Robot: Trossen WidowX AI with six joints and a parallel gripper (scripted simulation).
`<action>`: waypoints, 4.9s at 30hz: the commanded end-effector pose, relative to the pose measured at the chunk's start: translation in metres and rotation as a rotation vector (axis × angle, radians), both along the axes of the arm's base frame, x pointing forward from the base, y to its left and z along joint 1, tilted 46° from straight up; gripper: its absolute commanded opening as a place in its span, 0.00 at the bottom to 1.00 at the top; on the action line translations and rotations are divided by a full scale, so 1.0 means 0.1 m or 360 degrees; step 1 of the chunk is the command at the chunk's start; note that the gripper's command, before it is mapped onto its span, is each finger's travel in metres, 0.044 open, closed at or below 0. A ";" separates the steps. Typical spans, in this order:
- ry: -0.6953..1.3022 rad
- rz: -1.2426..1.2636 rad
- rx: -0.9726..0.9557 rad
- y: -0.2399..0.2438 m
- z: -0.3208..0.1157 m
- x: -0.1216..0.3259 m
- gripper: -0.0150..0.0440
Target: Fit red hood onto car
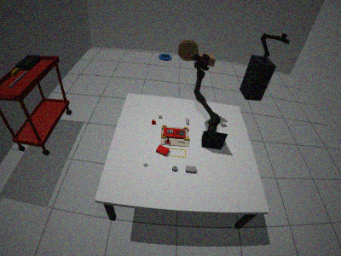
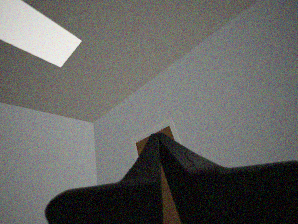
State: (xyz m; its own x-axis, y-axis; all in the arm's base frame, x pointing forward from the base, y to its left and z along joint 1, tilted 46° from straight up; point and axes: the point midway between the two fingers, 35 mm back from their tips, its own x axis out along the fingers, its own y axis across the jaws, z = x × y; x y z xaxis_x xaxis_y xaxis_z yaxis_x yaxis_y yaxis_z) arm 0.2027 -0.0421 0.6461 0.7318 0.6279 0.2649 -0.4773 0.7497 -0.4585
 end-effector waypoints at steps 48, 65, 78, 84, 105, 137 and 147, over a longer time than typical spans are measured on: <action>0.0027 -0.0549 -0.0617 3.26 -0.85 -0.16 1.00; 0.0600 -0.0874 -0.0746 3.79 -2.43 1.17 1.00; 0.1130 -0.1269 -0.0729 3.38 -3.94 2.18 1.00; 0.1387 -0.1505 -0.0679 2.97 -4.68 2.52 1.00; 0.2182 -0.2579 -0.0337 0.97 -7.11 2.50 1.00; 0.2405 -0.3104 -0.0167 0.08 -7.98 1.95 1.00; 0.2405 -0.3105 -0.0167 0.02 -8.04 1.95 1.00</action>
State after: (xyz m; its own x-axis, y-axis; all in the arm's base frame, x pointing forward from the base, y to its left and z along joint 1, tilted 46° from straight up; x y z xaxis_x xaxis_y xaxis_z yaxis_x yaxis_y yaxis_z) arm 0.3993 -0.0365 -0.1552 -0.1698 -0.6841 -0.7093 0.5098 0.5550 -0.6573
